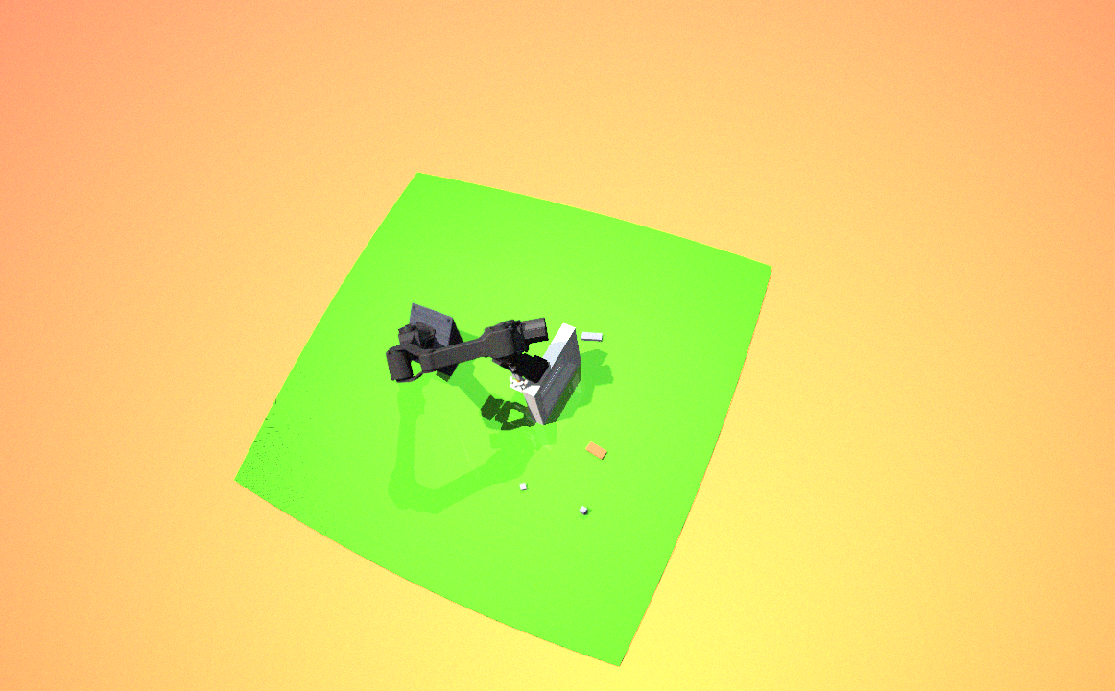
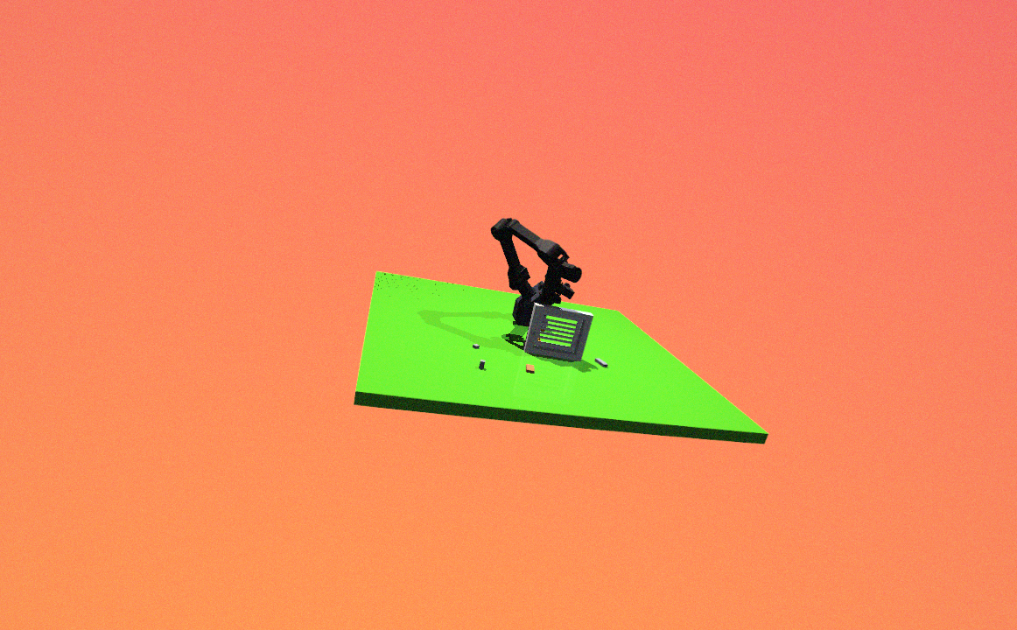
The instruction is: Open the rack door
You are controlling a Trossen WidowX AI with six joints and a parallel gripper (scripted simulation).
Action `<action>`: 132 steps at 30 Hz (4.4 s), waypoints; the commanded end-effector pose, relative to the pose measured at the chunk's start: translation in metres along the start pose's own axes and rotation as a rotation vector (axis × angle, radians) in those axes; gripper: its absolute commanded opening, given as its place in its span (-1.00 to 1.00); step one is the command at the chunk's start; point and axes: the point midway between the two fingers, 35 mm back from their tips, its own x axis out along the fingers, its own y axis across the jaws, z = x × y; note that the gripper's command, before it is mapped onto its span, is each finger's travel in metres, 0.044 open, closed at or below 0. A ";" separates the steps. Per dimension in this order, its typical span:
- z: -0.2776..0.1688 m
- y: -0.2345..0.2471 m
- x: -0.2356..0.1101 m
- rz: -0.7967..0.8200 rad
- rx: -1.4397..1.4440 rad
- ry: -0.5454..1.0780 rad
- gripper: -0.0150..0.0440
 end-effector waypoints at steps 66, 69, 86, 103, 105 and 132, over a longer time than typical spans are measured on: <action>0.093 0.087 -0.001 0.006 1.105 -0.005 -0.41; 0.099 0.089 -0.001 0.006 1.152 -0.005 -0.41; 0.139 0.094 -0.002 0.009 1.437 -0.007 -0.41; 0.176 0.087 -0.003 0.012 1.699 -0.008 -0.41; 0.176 0.087 -0.003 0.012 1.699 -0.008 -0.41; 0.177 0.087 -0.008 0.012 1.699 -0.009 0.51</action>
